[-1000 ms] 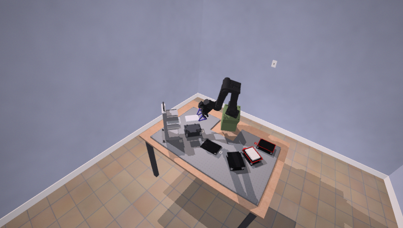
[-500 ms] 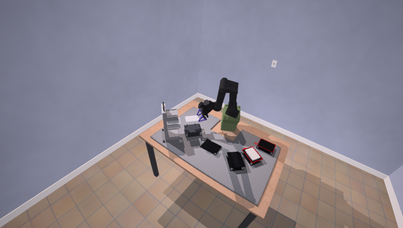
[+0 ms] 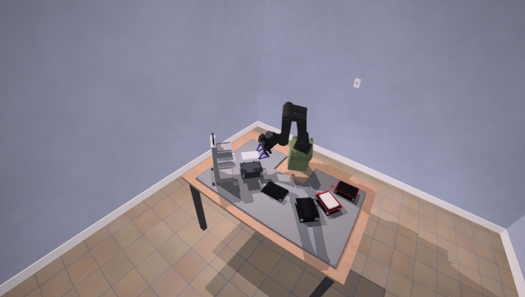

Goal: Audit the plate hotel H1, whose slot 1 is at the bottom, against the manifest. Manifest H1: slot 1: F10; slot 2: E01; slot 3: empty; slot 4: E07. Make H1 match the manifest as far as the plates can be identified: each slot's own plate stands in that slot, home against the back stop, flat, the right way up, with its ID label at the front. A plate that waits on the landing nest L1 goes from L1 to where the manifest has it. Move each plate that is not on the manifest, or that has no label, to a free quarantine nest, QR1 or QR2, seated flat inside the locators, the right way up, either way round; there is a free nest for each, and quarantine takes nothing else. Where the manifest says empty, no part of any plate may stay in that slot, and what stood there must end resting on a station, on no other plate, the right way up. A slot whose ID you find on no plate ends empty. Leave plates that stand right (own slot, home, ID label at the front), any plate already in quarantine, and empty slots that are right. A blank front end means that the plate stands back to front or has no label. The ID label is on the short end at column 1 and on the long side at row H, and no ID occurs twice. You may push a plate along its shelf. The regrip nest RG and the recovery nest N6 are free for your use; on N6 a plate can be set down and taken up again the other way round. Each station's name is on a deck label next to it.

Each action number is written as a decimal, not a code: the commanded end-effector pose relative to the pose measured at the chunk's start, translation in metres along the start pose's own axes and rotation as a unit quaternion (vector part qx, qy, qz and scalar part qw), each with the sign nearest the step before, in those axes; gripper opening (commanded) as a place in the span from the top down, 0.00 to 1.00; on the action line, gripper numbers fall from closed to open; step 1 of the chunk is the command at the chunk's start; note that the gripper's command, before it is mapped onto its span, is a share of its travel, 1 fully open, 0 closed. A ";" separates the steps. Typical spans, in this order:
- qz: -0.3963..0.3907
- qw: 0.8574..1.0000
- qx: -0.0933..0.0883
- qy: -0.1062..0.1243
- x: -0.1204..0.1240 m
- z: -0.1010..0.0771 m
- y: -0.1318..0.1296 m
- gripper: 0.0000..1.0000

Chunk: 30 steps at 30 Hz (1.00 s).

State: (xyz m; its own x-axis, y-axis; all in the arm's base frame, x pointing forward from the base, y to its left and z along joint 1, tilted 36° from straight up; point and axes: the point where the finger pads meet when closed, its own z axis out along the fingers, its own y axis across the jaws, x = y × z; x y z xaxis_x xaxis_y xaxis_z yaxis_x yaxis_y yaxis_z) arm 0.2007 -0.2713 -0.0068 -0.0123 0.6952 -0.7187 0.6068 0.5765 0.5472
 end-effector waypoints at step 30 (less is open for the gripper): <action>-0.004 1.000 -0.003 -0.007 0.006 0.013 0.002 0.14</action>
State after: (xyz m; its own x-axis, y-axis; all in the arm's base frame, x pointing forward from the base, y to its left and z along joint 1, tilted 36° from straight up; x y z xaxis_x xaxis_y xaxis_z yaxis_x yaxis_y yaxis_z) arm 0.2077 -0.2663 -0.0185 -0.0139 0.6977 -0.7163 0.6071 0.5751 0.5484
